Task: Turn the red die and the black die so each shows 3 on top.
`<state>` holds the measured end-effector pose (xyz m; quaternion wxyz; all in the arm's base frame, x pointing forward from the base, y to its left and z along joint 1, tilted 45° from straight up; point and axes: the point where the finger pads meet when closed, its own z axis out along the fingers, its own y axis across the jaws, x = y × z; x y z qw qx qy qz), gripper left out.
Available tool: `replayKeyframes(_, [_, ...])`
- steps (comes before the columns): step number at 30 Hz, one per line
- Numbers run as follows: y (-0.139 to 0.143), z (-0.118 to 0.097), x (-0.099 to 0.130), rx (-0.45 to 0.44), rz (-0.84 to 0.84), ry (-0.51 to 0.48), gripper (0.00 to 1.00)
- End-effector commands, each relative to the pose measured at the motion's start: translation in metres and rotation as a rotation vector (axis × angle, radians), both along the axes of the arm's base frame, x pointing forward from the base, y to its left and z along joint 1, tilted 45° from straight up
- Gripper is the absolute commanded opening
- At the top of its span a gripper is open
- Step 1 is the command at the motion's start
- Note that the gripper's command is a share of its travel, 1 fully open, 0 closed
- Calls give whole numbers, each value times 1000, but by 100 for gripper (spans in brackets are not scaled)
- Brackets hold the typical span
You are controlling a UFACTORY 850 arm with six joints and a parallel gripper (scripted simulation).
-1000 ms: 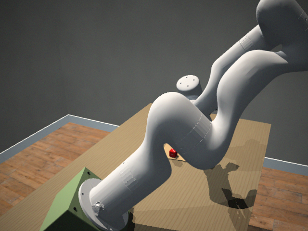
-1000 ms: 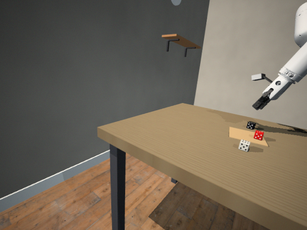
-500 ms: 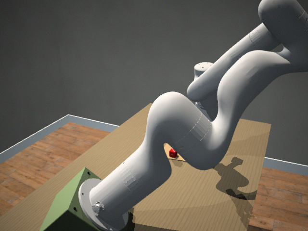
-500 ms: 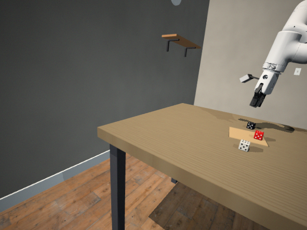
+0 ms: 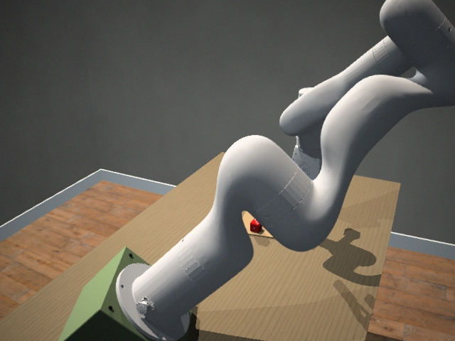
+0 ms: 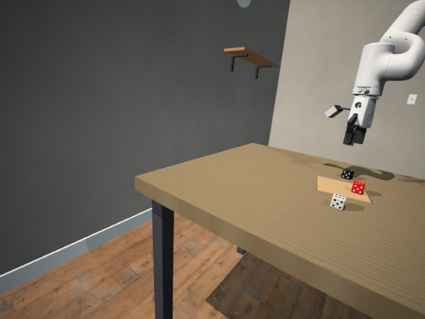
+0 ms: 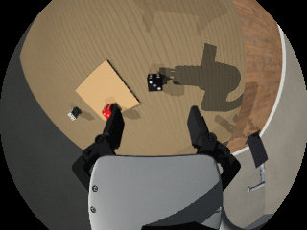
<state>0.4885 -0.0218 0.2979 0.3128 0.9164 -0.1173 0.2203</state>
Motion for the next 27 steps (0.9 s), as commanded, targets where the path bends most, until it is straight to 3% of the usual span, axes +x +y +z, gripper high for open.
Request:
replayKeyframes(1, [0, 1, 0, 1, -2, 2, 100])
replayKeyframes(13, [0, 0, 0, 17, -36, -28, 100])
replayKeyframes(27, [-2, -3, 0, 135, -291, -254, 100])
